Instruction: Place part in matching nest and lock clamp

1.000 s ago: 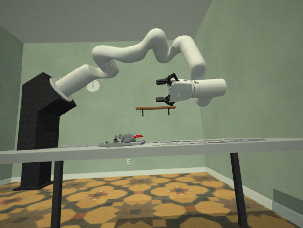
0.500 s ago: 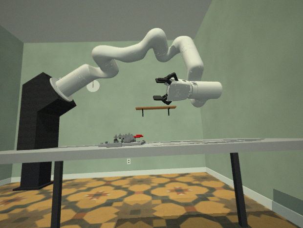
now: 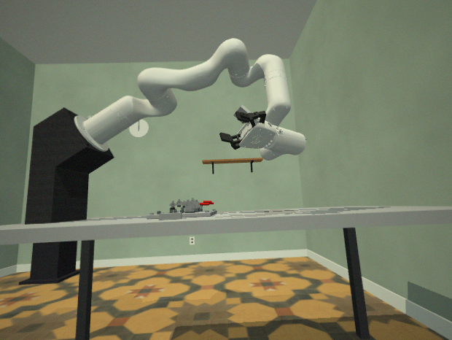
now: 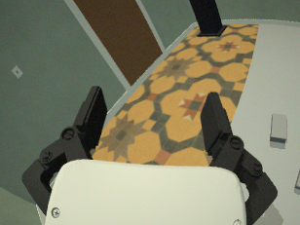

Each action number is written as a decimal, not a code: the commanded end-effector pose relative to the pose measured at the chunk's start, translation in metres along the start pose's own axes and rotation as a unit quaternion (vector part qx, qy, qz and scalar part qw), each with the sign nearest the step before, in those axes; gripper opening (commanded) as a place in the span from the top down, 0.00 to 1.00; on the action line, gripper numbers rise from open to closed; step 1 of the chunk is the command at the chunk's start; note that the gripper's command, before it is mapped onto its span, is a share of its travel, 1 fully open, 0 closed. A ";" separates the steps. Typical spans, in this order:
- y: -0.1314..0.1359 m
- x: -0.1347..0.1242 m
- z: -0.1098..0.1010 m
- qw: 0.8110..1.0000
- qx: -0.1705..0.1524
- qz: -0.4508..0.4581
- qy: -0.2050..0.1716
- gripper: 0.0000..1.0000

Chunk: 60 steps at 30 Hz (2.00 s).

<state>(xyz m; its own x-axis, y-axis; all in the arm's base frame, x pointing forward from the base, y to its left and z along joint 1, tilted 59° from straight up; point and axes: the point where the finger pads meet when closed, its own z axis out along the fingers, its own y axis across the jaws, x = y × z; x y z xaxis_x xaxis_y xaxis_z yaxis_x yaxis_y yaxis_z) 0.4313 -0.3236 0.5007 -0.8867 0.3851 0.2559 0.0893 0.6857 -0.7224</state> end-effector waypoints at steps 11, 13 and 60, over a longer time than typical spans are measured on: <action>-0.003 -0.008 -0.008 0.967 0.180 -0.146 -0.108 0.00; 0.000 -0.010 -0.012 0.956 0.206 -0.171 -0.124 0.00; 0.259 0.032 -0.074 0.405 0.574 -0.613 -0.362 0.00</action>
<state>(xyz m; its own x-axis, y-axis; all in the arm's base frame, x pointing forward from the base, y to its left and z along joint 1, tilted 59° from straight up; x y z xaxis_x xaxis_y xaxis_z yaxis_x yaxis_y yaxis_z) 0.4715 -0.1146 0.3888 0.0089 -0.4221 0.9065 -0.5988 -0.7283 -0.3332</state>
